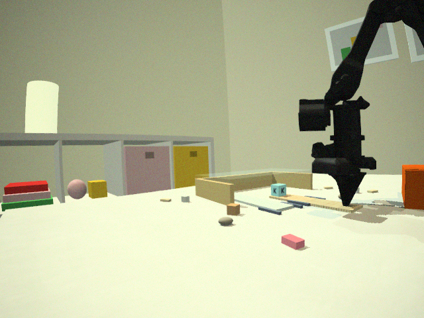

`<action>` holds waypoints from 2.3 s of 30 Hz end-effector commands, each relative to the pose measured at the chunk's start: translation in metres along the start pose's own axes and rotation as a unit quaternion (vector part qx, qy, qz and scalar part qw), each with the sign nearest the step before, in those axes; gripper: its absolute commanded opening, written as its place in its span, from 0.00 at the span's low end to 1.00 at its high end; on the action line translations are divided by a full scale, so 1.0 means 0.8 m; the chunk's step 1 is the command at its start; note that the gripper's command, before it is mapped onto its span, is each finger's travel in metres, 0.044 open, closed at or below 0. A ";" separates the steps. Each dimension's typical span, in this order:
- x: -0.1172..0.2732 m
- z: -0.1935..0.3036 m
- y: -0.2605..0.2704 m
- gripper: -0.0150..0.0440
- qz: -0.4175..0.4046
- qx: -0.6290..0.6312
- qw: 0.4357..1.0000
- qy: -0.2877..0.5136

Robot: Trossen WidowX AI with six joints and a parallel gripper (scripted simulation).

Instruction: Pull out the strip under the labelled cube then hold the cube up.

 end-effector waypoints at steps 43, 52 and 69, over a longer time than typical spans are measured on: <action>-0.005 0.057 -0.009 0.25 0.008 -0.001 1.000 0.012; -0.005 0.057 -0.009 0.25 0.008 -0.001 1.000 0.012; 0.051 0.016 0.000 0.52 0.007 -0.004 1.000 0.010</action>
Point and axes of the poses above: the point midway between the two fingers, 35 mm back from their tips, its own x axis back along the fingers, its own y axis across the jaws, z = x × y, the point moved 1 cm from there along x, back along the fingers, and after that the axes turned 4 degrees about -x, right-handed, at the moved point
